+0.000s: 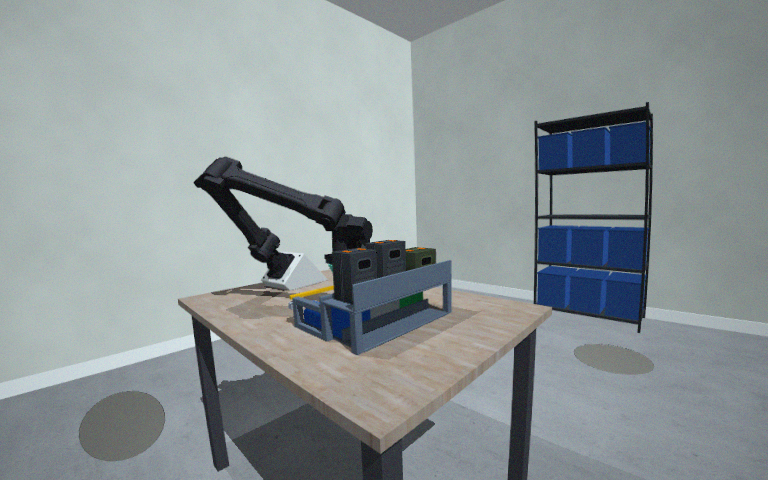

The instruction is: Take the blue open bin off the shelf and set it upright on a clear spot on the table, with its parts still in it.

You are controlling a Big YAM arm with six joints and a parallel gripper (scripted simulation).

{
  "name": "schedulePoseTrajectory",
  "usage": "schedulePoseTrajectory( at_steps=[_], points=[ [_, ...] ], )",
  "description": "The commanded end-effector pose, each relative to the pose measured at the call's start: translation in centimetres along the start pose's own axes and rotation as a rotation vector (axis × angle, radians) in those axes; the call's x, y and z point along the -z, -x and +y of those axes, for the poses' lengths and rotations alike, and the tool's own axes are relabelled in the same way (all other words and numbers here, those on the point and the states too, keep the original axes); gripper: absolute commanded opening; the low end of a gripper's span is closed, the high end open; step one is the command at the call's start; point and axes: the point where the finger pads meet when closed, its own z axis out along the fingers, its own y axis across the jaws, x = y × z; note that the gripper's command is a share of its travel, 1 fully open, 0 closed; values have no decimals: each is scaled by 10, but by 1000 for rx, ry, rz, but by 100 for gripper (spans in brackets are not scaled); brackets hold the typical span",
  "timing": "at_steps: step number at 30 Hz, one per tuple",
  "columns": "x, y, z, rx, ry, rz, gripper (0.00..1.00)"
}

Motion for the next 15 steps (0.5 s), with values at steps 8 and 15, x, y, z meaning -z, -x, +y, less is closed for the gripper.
schedulePoseTrajectory(
  at_steps=[8,15],
  points=[
    [48,-3,-23,-41,-77,-23,0],
    [57,-3,-23,-41,-77,-24,0]
  ],
)
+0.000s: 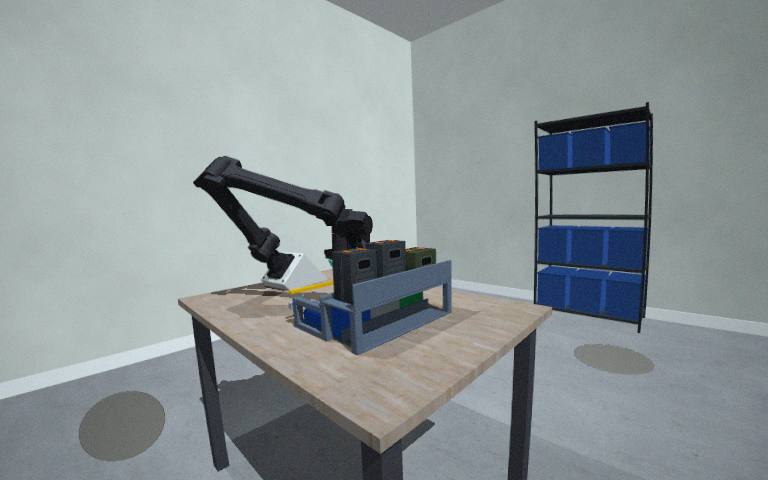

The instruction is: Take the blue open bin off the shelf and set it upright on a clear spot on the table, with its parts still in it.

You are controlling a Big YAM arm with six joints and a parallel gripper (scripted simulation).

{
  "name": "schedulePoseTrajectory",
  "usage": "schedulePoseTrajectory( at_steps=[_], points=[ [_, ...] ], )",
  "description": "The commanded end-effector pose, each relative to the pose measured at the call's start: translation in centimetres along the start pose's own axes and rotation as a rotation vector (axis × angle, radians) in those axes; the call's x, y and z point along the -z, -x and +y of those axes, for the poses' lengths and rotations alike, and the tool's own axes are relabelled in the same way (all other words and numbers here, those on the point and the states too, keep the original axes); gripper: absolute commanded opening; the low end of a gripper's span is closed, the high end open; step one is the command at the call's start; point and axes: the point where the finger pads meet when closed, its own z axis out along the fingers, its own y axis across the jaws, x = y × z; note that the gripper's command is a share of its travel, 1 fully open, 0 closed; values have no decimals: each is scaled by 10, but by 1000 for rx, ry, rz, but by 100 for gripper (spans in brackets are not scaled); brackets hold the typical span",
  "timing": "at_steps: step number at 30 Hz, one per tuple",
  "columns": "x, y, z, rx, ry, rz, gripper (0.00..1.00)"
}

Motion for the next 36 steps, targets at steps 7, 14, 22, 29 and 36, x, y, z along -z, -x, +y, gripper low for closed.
schedulePoseTrajectory(
  at_steps=[7,14,22,29,36],
  points=[
    [47,-3,-22,-42,-77,-25,0],
    [56,-3,-22,-42,-77,-25,0],
    [64,-3,-21,-42,-77,-26,0],
    [72,-3,-21,-42,-77,-27,0],
    [78,-3,-20,-42,-77,-27,0]
  ],
)
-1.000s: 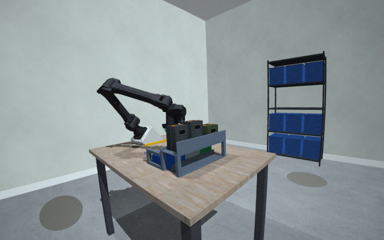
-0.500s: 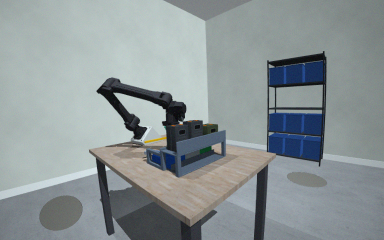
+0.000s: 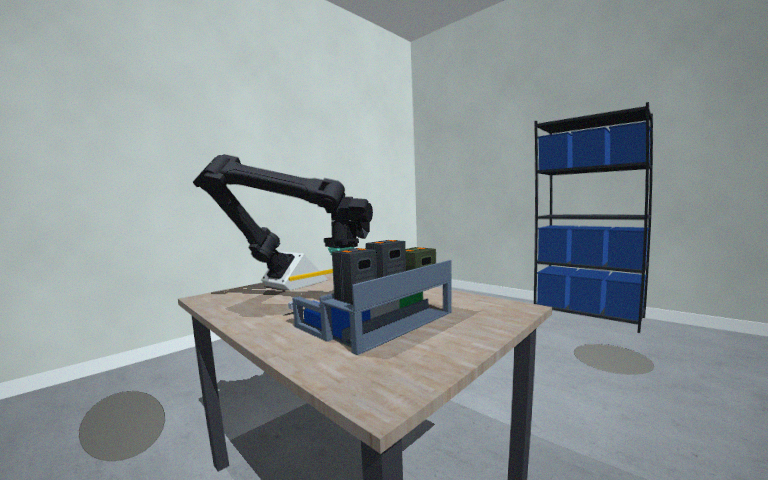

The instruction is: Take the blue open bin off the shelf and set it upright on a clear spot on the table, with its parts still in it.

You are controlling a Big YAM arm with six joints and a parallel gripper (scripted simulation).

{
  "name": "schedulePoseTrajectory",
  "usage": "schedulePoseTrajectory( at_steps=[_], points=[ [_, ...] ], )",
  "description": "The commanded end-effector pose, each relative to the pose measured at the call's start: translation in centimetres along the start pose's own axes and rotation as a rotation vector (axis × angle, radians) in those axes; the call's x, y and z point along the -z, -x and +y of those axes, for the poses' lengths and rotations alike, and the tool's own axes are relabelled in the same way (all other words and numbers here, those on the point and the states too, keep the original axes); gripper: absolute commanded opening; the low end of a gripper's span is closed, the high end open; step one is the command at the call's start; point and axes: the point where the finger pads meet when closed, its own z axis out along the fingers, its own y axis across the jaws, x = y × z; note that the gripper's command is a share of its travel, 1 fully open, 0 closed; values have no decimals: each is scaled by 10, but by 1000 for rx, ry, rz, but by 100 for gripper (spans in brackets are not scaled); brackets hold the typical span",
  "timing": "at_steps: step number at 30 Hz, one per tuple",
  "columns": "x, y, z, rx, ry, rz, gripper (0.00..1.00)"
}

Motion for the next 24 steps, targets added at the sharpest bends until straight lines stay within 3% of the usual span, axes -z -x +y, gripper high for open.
schedulePoseTrajectory(
  at_steps=[1,24],
  points=[
    [41,-3,-20,-43,-76,-28,0],
    [60,-4,-19,-43,-76,-30,0]
  ],
)
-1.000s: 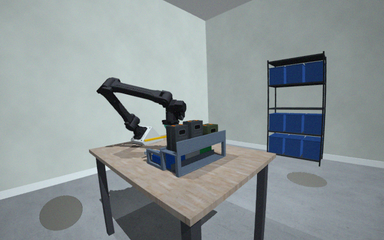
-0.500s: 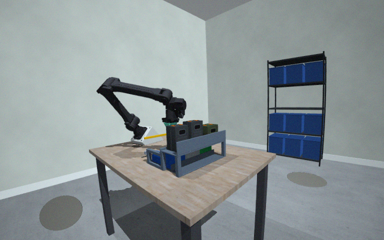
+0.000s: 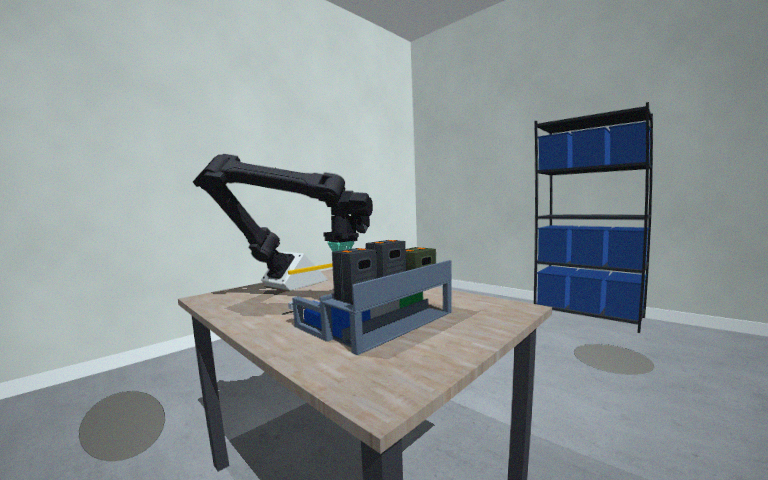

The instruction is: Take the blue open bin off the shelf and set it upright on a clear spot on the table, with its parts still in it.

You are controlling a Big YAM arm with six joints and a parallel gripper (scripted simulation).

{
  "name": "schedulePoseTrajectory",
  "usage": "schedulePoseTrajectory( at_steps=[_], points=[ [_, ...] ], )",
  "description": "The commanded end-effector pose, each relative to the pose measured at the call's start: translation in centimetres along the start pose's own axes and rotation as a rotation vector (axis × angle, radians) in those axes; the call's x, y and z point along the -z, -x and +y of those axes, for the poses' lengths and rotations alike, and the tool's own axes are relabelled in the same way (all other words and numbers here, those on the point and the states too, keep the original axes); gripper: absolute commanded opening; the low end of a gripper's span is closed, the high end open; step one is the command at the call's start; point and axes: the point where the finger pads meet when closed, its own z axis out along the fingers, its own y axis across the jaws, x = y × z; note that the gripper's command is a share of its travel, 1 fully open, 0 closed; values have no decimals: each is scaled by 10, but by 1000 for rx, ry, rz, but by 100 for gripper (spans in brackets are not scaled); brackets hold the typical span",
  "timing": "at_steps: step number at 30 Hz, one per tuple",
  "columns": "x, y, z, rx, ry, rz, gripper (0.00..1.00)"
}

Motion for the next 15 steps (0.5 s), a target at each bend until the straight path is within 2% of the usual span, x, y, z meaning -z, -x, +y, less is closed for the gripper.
schedulePoseTrajectory(
  at_steps=[1,15],
  points=[
    [43,-3,-19,-41,-78,-32,0],
    [49,-3,-19,-41,-78,-32,0]
  ],
)
